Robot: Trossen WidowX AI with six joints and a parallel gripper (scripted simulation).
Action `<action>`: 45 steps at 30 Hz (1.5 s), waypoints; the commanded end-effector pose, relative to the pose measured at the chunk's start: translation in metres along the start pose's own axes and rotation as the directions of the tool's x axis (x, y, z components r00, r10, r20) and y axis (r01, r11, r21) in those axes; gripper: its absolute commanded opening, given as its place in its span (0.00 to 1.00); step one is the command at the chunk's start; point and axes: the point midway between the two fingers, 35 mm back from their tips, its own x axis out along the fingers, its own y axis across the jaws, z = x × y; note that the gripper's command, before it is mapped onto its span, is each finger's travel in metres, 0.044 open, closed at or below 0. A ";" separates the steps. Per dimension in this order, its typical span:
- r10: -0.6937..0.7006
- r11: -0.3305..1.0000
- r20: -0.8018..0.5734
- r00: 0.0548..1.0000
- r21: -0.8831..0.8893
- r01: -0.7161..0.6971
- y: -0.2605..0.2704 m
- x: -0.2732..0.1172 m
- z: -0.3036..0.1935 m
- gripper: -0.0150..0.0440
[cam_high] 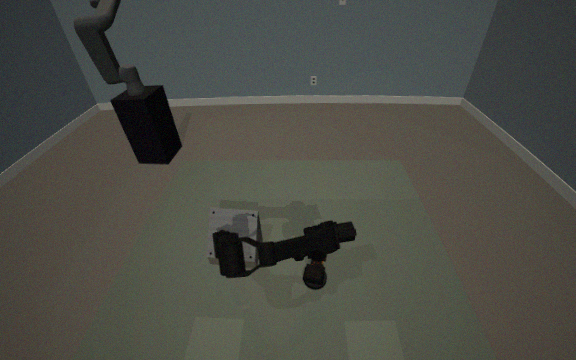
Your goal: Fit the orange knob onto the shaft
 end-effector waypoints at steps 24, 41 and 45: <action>0.002 0.998 -0.003 1.000 -0.055 -0.002 0.000 0.000 0.000 0.25; 0.002 0.999 -0.003 1.000 -0.051 -0.002 0.000 0.003 0.002 0.25; 0.002 0.999 -0.003 1.000 -0.051 -0.002 0.000 0.004 0.002 0.25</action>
